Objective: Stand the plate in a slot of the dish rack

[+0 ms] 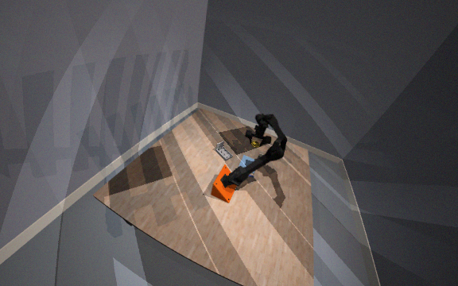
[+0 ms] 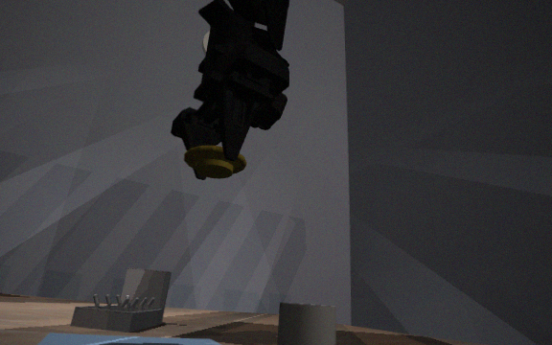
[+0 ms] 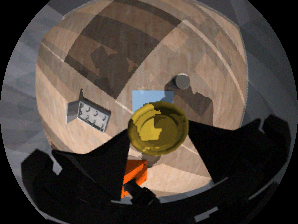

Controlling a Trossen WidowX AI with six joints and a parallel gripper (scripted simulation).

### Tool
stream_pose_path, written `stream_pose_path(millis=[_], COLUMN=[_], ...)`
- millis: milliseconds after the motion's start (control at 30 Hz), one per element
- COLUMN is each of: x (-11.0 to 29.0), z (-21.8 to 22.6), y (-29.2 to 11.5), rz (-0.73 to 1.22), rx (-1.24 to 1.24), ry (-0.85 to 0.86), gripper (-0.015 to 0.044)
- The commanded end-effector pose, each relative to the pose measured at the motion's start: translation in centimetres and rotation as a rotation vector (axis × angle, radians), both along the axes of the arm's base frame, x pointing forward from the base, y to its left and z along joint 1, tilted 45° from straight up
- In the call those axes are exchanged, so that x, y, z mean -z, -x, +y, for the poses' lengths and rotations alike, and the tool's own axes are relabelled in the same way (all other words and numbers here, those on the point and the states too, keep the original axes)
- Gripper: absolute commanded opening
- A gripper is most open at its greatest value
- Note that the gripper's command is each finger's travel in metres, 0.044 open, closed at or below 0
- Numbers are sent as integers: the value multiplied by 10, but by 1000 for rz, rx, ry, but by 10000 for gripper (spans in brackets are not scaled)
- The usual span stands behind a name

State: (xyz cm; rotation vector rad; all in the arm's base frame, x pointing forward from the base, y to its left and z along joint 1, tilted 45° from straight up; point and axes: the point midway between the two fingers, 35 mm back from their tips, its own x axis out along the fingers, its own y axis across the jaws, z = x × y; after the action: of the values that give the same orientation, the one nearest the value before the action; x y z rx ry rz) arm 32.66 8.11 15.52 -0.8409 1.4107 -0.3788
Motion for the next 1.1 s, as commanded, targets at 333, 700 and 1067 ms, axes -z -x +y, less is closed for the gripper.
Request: stream_pose_path(millis=[333, 700, 1067], x=[49, 75, 97], z=[51, 68, 55], y=[53, 89, 90], rz=[-235, -380, -193], rx=[287, 455, 440], ry=[-75, -91, -147], gripper=[0, 0, 0])
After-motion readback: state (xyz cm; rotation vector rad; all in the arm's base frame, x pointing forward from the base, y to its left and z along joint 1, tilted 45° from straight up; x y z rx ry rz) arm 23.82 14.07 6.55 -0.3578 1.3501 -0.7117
